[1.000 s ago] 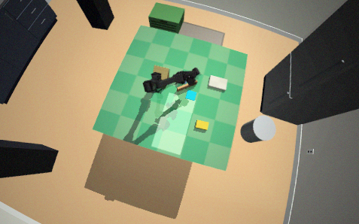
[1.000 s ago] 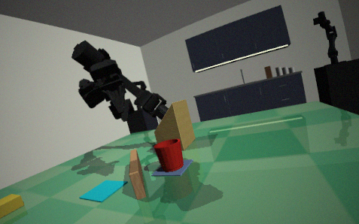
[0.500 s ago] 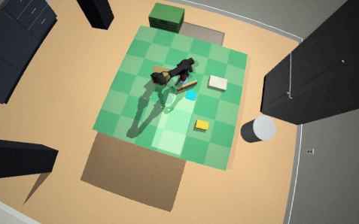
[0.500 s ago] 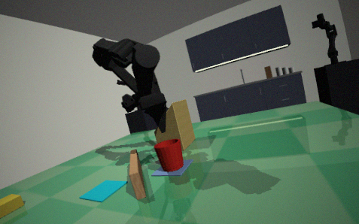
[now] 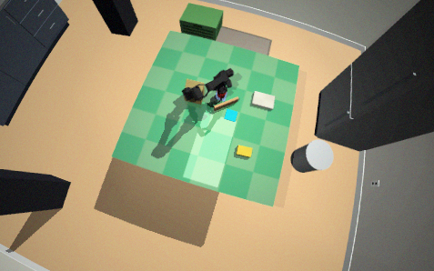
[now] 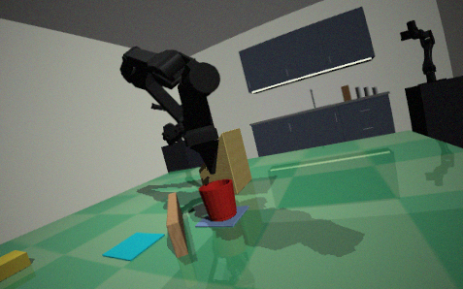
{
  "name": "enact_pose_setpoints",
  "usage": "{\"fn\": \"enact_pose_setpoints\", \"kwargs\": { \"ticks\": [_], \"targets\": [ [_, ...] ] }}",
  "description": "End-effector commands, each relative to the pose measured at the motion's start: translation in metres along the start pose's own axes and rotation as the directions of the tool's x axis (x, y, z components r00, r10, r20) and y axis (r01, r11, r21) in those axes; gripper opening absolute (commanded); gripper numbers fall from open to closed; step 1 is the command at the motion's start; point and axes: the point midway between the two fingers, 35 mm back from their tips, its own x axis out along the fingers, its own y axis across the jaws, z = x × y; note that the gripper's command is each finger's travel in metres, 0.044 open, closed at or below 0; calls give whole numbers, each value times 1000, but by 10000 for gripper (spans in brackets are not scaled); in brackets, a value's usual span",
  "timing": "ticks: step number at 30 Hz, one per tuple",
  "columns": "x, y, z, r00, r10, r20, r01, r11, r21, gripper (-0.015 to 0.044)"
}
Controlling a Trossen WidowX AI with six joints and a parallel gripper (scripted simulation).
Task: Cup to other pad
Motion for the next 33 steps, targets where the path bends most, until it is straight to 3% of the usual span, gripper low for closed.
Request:
{"fn": "enact_pose_setpoints", "kwargs": {
  "ticks": [1, 33],
  "targets": [
    [8, -1, 0, 1000, -3, 8, 3, 1000, -2, 148],
    [61, -3, 1, 1000, -5, 11, 5, 1000, -1, 148]
  ]
}}
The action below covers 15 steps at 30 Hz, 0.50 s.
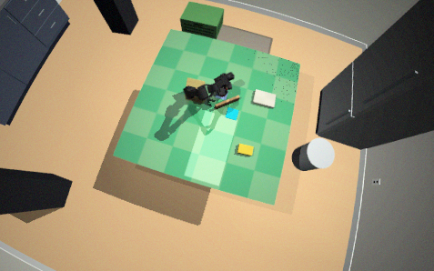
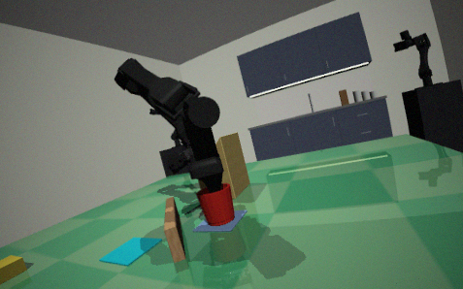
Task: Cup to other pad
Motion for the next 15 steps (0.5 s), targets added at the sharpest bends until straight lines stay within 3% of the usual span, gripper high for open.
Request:
{"fn": "enact_pose_setpoints", "kwargs": {
  "ticks": [1, 8, 10, 15],
  "targets": [
    [8, -3, 1, 1000, -4, 8, 4, 1000, -7, 148],
    [9, -3, 1, 1000, -4, 8, 4, 1000, -7, 148],
    [8, -2, 0, 1000, -3, 1, 3, 1000, -1, 95],
    [8, -2, 0, 1000, -3, 1, 3, 1000, -1, 62]
  ]
}}
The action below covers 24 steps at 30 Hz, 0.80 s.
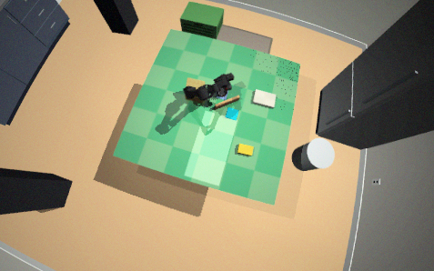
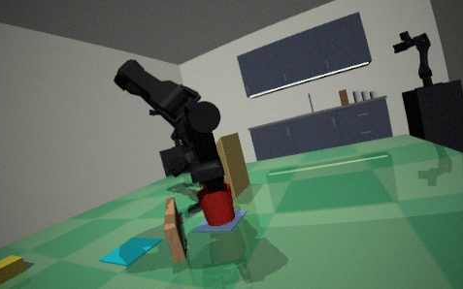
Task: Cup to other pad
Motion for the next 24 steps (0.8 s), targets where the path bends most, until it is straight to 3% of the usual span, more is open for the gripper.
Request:
{"fn": "enact_pose_setpoints", "kwargs": {
  "ticks": [1, 9, 24],
  "targets": [
    [0, 0, 0, 1000, 1, 0, -1, 1000, 1, 55],
    [0, 0, 0, 1000, 1, 0, -1, 1000, 1, 2],
    [-36, 4, -1, 1000, 3, -2, -3, 1000, -2, 0]
  ]
}}
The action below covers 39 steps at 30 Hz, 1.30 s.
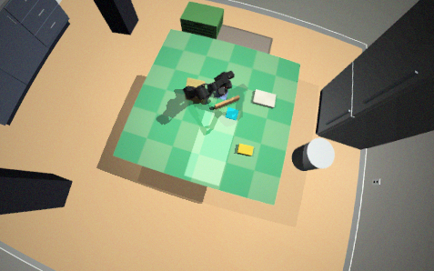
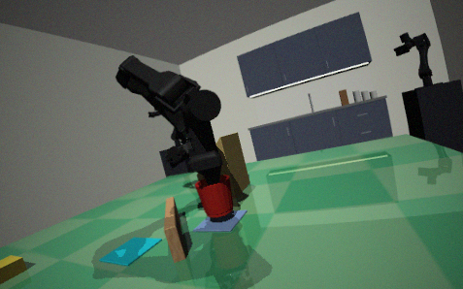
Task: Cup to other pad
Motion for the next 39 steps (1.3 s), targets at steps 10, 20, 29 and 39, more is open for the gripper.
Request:
{"fn": "enact_pose_setpoints", "kwargs": {
  "ticks": [10, 20, 29, 39],
  "targets": [
    [-53, 3, -1, 1000, 7, -5, -7, 1000, 5, 0],
    [-65, 2, 1, 1000, 6, -3, -6, 1000, 4, 0],
    [-63, 1, 1, 1000, 6, 3, -6, 1000, -1, 0],
    [-63, 2, 2, 1000, 6, 3, -6, 1000, -1, 0]
  ]
}}
